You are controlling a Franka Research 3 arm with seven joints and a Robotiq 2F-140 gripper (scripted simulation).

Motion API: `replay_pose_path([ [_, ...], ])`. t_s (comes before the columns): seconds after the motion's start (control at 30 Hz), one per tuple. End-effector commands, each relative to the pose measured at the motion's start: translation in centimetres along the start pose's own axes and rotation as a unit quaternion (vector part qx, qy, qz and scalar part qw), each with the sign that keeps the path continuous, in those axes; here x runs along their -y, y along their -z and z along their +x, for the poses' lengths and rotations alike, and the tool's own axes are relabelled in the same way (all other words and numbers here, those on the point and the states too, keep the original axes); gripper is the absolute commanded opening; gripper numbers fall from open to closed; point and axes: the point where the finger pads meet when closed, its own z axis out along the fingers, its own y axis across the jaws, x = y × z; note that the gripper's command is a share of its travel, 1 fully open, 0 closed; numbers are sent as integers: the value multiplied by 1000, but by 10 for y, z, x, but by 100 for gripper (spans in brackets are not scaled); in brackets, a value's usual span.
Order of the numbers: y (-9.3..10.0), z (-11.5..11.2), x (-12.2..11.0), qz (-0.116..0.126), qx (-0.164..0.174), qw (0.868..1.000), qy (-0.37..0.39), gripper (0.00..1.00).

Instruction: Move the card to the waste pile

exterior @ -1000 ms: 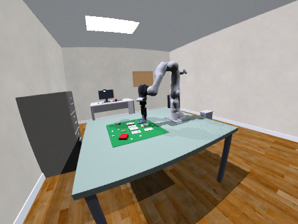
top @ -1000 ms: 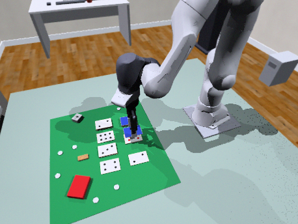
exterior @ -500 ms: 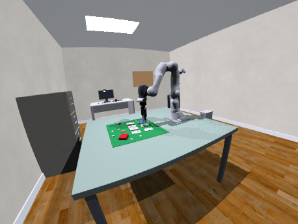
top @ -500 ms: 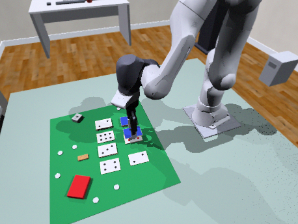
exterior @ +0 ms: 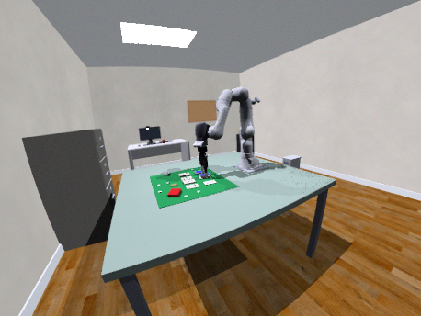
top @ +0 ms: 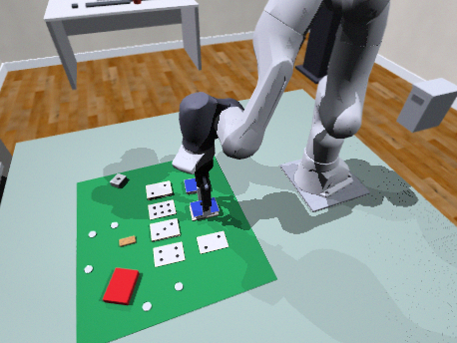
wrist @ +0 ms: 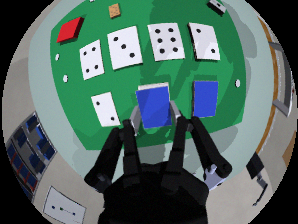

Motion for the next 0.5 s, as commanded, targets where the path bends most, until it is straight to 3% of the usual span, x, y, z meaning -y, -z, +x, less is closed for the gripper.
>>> replay_pose_path([
  [0.0, -3, 3, -2, -1, -5, 1000, -8, 43],
  [0.47, -9, 3, -2, -1, -5, 1000, -8, 43],
])
